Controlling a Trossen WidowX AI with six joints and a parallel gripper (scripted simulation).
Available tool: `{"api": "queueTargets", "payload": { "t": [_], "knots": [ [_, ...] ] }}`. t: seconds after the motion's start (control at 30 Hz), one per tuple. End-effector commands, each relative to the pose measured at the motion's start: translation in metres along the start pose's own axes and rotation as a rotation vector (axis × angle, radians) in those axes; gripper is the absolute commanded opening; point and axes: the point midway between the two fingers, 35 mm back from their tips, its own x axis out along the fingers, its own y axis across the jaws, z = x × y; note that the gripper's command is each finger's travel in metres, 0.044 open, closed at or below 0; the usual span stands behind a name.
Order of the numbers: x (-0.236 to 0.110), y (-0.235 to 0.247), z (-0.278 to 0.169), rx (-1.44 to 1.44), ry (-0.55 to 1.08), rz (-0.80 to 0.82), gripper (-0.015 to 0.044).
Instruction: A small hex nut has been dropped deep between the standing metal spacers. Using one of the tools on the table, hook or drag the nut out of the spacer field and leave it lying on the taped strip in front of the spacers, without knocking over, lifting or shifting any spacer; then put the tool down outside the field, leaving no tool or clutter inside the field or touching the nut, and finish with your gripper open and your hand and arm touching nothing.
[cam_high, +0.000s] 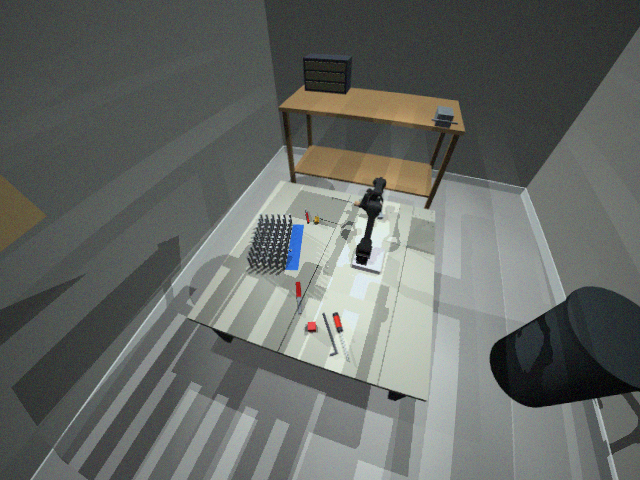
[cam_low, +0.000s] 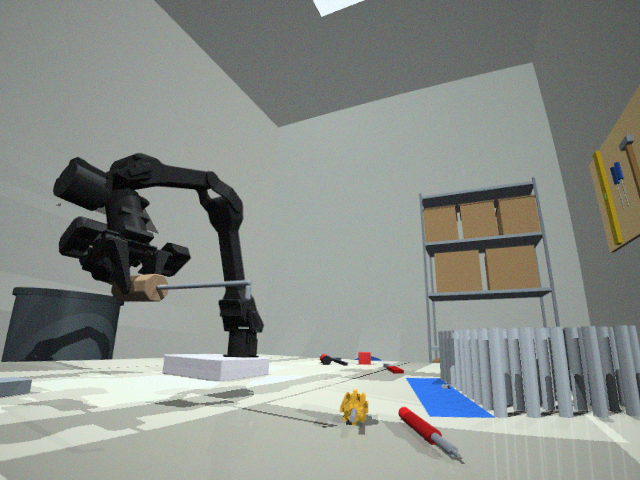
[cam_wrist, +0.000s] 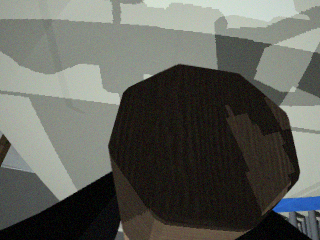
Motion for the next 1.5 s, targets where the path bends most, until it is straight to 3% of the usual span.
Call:
{"api": "queueTargets", "payload": {
  "t": [0.0,1.47],
  "knots": [
    [0.004,0.000,0.001,-0.005,0.010,-0.002,0.0000],
    [0.040,0.003,0.025,-0.006,0.010,-0.002,0.0000]
  ]
}}
